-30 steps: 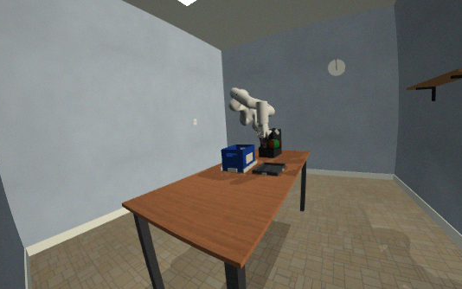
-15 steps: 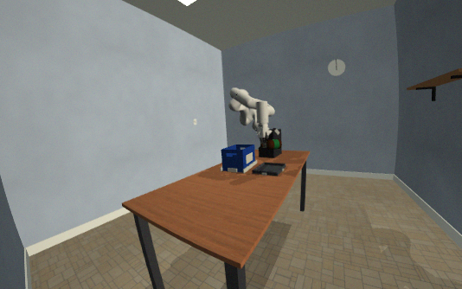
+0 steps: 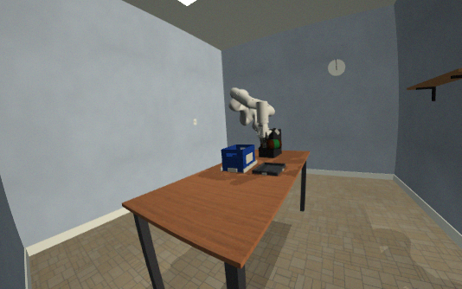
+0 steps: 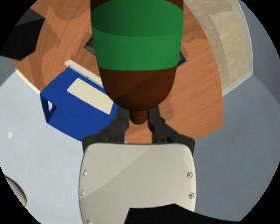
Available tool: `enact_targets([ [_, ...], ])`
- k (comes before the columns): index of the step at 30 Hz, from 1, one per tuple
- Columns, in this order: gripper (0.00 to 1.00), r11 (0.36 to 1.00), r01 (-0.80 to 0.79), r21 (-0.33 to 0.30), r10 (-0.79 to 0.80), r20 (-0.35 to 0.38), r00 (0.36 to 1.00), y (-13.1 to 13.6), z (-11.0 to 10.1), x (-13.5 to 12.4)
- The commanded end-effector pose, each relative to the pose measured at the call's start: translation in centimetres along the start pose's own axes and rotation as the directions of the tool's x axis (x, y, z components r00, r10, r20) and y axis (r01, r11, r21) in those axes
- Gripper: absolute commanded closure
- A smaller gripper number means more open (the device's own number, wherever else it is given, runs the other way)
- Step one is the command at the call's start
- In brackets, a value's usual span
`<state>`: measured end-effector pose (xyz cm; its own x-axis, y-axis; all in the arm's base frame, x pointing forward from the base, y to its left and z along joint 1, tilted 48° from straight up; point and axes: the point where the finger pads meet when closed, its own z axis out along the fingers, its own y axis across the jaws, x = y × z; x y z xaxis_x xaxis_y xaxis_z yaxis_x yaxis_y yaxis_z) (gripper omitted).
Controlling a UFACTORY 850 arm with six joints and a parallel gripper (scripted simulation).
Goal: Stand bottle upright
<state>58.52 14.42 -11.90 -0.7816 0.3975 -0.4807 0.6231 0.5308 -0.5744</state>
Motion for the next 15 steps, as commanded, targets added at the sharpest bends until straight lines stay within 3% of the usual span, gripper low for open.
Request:
enact_targets([
  [1,1.0,1.0,-0.001,-0.001,0.001,0.006,1.0,0.05,-0.12,-0.04],
  [15,1.0,1.0,0.0,0.002,0.0,0.067,0.998,-0.01,-0.11,0.01],
])
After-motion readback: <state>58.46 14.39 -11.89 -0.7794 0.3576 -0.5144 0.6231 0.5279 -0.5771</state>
